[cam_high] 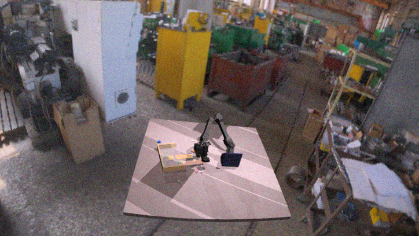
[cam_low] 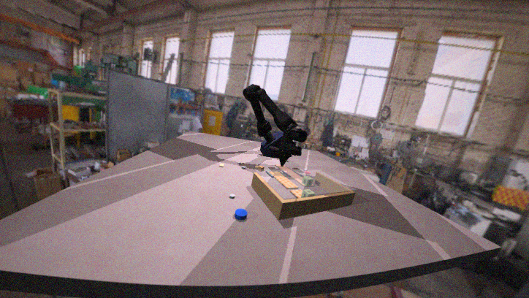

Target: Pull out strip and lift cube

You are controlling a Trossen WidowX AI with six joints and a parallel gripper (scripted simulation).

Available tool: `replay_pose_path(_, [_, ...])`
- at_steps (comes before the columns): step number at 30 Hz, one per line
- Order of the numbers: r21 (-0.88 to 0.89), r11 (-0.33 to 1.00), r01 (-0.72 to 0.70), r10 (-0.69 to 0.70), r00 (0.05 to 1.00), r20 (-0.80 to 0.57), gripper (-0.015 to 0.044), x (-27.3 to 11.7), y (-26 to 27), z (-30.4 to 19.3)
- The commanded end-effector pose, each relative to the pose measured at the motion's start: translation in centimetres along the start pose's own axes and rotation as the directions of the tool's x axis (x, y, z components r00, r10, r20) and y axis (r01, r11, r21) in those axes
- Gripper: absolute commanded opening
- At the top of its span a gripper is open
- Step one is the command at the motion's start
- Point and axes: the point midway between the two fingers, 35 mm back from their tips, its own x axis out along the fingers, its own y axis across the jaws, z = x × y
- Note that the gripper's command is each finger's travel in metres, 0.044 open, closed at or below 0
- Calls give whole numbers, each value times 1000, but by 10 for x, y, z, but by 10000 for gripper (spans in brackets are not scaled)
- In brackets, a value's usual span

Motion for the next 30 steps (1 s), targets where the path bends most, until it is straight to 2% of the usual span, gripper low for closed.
replay_pose_path(1, [-7,1000,-1,1,1000,-22,0,4,1,-13])
replay_pose_path(30, [-9,1000,-1,1,1000,-24,0,3,0,-56])
